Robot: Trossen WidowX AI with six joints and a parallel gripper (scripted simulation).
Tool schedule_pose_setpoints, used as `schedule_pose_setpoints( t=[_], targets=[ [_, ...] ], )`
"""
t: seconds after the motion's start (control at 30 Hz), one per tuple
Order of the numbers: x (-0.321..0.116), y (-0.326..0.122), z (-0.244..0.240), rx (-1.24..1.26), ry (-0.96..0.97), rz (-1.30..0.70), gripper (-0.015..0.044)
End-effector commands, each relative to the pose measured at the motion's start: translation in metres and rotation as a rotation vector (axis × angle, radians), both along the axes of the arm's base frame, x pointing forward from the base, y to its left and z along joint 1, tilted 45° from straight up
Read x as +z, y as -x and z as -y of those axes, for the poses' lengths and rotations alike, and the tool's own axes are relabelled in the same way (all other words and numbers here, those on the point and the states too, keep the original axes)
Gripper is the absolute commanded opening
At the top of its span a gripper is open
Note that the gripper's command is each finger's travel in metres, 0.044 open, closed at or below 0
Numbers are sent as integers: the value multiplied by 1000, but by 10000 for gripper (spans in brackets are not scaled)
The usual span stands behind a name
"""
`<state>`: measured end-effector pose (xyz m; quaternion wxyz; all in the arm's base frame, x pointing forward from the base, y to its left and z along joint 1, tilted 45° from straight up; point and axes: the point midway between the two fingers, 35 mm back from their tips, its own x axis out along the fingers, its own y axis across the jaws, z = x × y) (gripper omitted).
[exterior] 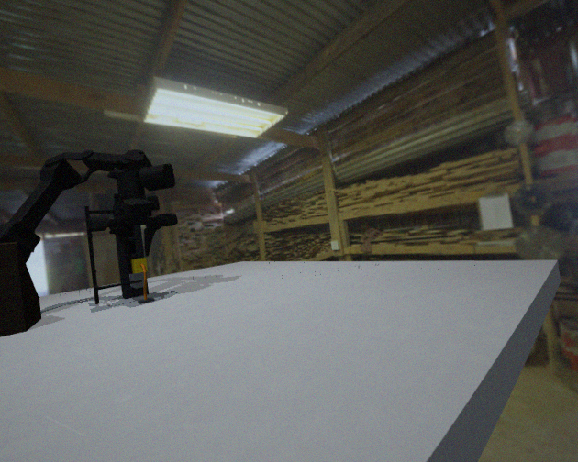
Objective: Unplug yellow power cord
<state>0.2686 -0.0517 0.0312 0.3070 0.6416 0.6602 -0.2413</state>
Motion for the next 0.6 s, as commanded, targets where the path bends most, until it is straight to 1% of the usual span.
schedule_pose_setpoints(
  t=[0.0, 0.23, 0.37, 0.57],
  targets=[
    [-5, 1, -7, -1, -7, -7, 160],
    [-5, 1, -8, -1, -7, -7, 160],
    [-4, 0, -5, 2, -1, -2, 55],
    [-4, 0, -5, 2, -1, -2, 15]
  ],
)
